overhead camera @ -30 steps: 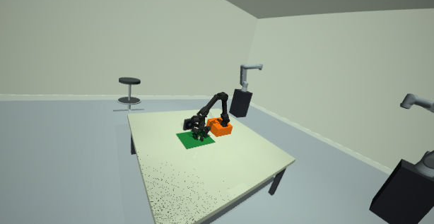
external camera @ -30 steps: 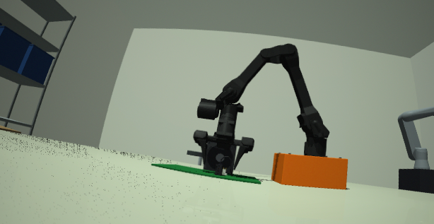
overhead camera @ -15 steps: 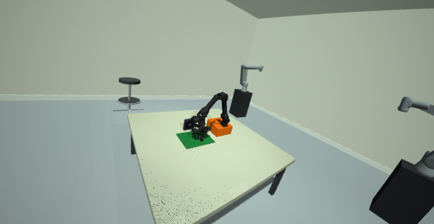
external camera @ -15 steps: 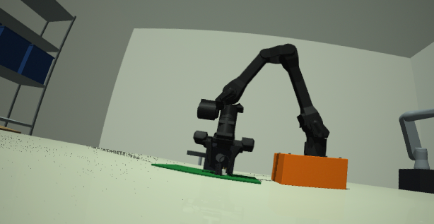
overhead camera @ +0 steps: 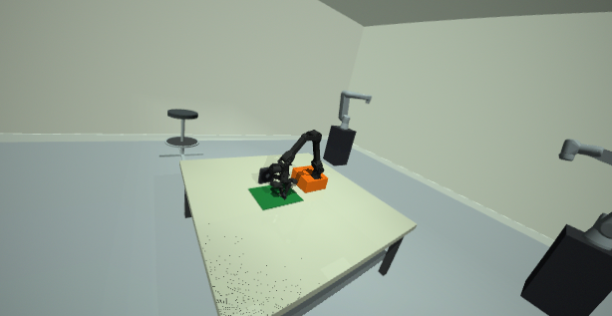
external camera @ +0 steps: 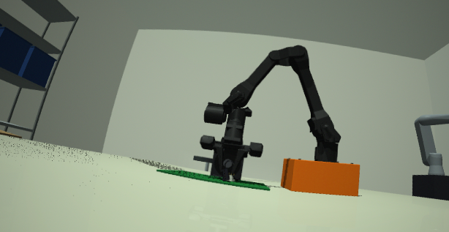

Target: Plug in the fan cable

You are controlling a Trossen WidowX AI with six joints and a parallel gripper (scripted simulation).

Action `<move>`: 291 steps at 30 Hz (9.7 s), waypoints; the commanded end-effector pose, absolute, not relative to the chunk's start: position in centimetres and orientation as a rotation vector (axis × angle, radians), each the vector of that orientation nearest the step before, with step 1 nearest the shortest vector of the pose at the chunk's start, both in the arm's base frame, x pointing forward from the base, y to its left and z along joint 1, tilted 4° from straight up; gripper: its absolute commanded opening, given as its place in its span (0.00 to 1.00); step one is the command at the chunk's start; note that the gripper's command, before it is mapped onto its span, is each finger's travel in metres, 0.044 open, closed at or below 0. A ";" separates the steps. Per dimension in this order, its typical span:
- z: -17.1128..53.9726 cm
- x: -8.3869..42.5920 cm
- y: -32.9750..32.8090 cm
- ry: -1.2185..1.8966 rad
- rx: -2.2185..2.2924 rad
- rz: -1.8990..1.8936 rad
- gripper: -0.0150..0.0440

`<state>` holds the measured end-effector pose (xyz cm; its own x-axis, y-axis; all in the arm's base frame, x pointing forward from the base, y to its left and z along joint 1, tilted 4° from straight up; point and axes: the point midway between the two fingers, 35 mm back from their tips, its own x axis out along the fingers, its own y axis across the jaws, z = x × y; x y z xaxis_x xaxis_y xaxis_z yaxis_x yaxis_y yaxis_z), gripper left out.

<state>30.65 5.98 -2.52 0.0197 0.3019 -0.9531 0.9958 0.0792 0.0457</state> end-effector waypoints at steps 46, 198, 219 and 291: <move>7.4 30.4 5.4 1.451 1.363 -0.953 0.25; 4.6 34.2 10.3 0.241 0.148 -0.696 0.25; 5.4 33.5 10.2 0.199 0.148 -0.700 0.25; 1.2 33.3 11.3 0.200 0.138 -0.706 0.25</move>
